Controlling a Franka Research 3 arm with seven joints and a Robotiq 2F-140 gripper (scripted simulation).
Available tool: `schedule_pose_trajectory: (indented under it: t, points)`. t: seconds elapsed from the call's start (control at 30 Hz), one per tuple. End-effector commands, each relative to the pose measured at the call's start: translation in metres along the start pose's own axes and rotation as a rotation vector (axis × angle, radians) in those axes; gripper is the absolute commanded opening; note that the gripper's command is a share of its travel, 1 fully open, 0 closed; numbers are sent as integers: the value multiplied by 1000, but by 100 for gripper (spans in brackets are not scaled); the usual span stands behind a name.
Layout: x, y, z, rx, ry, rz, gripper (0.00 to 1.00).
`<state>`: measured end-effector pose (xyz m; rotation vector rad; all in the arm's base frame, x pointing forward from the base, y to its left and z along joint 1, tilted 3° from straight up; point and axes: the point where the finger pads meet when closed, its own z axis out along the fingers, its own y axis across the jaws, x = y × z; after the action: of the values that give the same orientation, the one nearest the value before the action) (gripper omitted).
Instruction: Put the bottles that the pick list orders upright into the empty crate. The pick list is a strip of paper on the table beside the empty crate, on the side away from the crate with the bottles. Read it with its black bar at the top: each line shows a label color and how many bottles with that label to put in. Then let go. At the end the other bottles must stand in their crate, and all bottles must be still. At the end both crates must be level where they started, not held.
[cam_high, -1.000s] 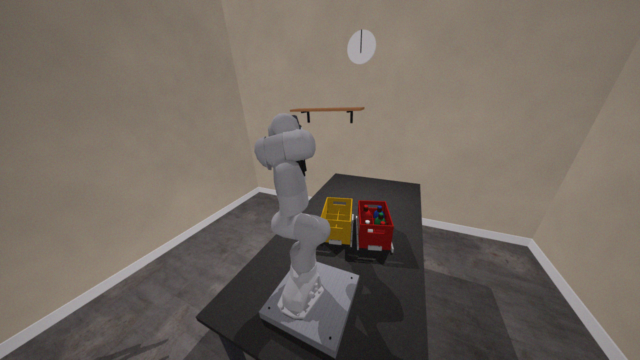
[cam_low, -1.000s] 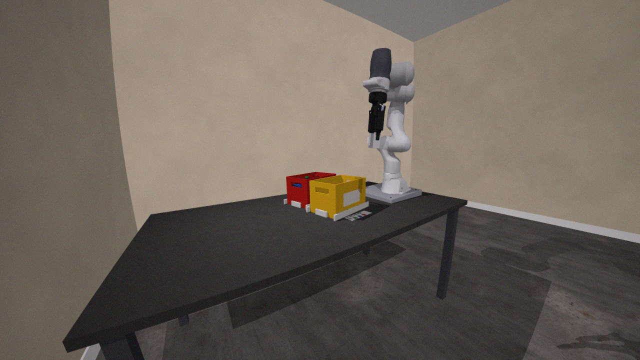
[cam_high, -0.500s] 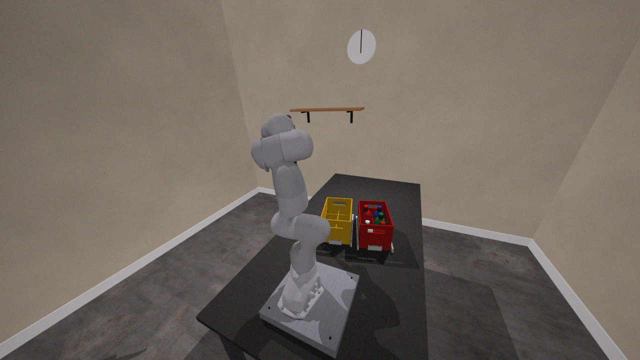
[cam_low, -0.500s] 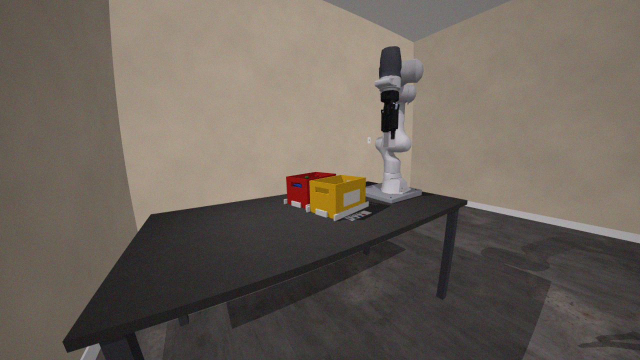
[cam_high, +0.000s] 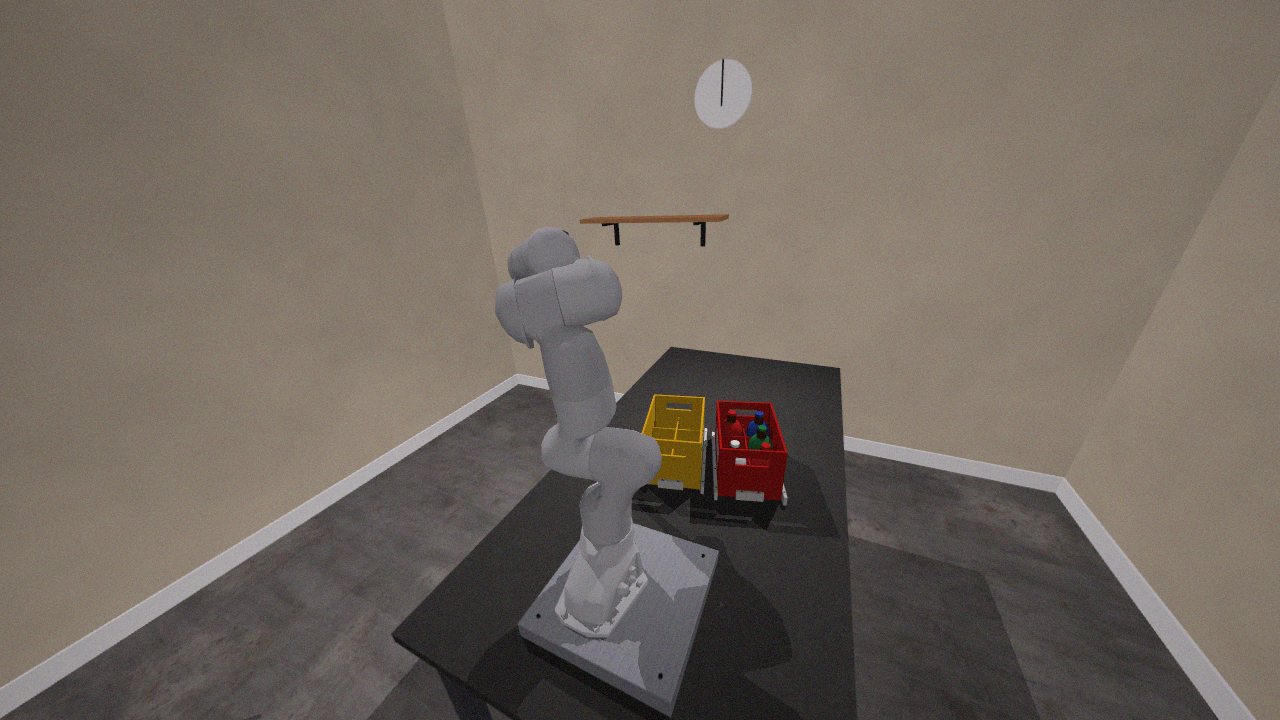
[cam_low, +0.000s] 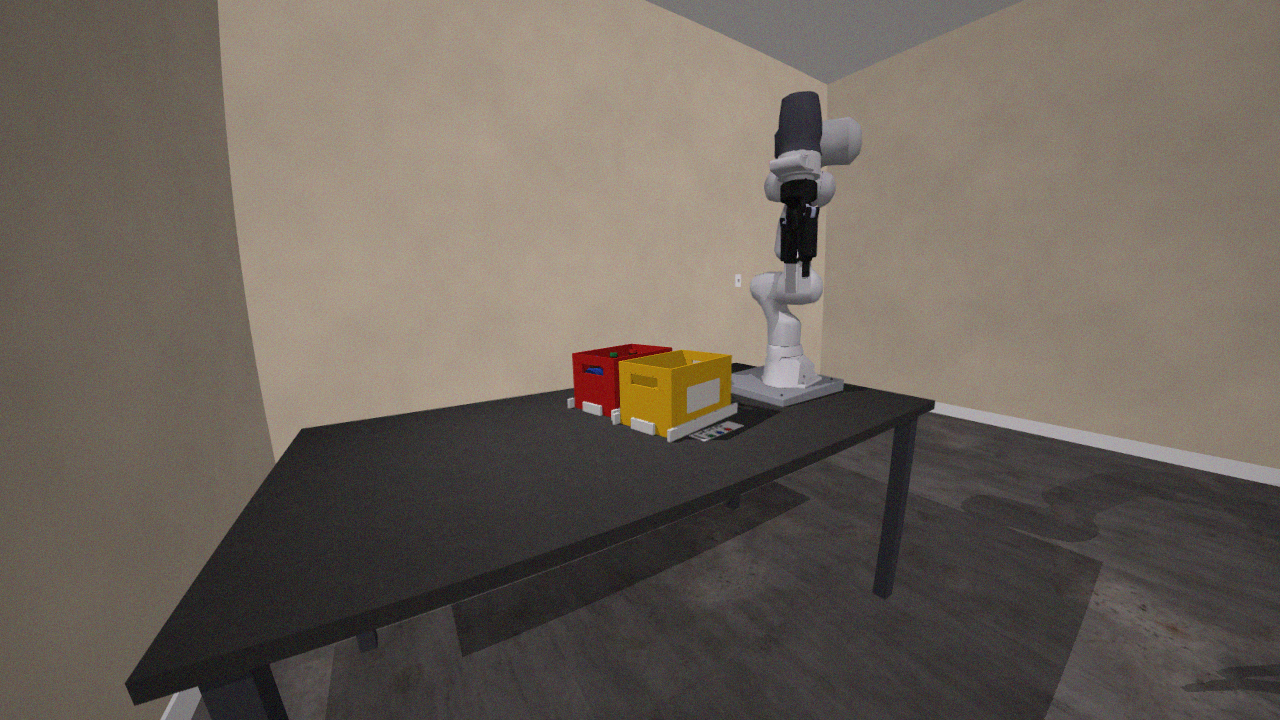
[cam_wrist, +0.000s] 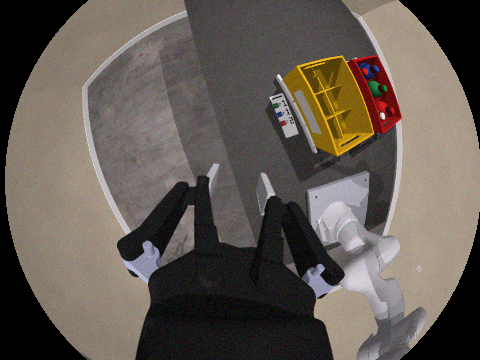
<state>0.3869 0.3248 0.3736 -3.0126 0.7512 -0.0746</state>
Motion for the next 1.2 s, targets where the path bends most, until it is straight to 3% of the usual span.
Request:
schedule_pose_trajectory:
  t: [0.0,0.7,0.9,1.17]
  points:
    - [-1,2,1,-4,-5,22,38]
    - [-1,2,1,-4,-5,22,38]
    - [17,17,19,-4,-5,-169,38]
    - [36,33,36,-16,-9,-251,38]
